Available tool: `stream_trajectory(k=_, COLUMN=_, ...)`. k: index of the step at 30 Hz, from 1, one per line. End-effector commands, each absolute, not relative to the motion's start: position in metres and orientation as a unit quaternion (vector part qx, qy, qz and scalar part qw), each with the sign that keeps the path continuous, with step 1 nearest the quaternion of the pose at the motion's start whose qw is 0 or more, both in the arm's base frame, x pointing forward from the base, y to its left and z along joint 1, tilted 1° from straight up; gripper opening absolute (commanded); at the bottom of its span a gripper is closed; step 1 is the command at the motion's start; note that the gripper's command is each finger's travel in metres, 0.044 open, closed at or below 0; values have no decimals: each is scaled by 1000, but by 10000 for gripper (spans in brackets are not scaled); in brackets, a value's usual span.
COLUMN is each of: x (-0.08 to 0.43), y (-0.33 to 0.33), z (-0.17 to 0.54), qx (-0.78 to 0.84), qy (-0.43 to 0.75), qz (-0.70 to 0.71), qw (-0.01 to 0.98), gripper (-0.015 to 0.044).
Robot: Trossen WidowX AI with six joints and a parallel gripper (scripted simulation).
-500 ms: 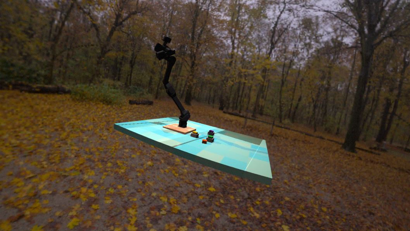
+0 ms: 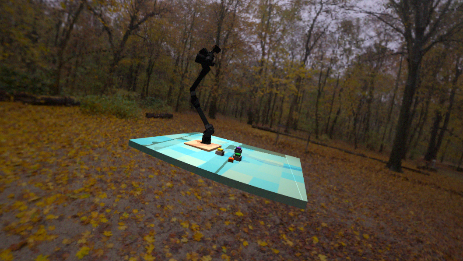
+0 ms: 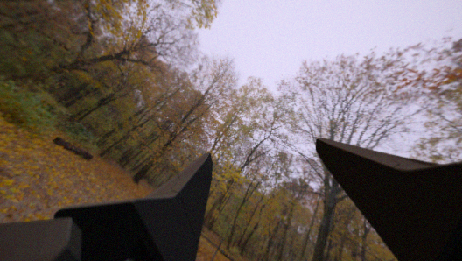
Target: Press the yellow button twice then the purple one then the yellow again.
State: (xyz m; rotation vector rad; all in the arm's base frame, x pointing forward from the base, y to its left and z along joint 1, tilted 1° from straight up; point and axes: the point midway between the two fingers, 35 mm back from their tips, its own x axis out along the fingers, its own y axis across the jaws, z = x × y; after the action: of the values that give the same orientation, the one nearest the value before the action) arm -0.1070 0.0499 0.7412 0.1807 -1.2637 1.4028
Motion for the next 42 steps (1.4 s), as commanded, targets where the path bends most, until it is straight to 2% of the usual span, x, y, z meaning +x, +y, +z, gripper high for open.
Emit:
stream_trajectory(k=1, x=-40, y=88, z=736, qx=68, qy=-481, qz=561, qw=670, gripper=400)
stream_trajectory(k=6, x=65, y=122, z=707, qx=48, qy=-380, qz=486, qw=786, gripper=400)
stream_trajectory(k=12, x=183, y=124, z=645, qx=17, qy=-241, qz=377, qw=894, gripper=400)
stream_trajectory(k=18, x=278, y=90, z=555, qx=-17, qy=-81, qz=257, qw=963, gripper=400)
stream_trajectory(k=24, x=333, y=29, z=447, qx=-45, qy=102, qz=138, qw=984, gripper=400)
stream_trajectory(k=28, x=341, y=-19, z=369, qx=-57, qy=235, qz=68, qw=968, gripper=400)
stream_trajectory(k=32, x=323, y=-66, z=292, qx=-60, qy=375, qz=12, qw=925, gripper=400)
stream_trajectory(k=36, x=280, y=-104, z=221, qx=-48, qy=519, qz=-23, qw=853, gripper=400)
stream_trajectory(k=42, x=186, y=-128, z=146, qx=1, qy=706, qz=-16, qw=708, gripper=400)
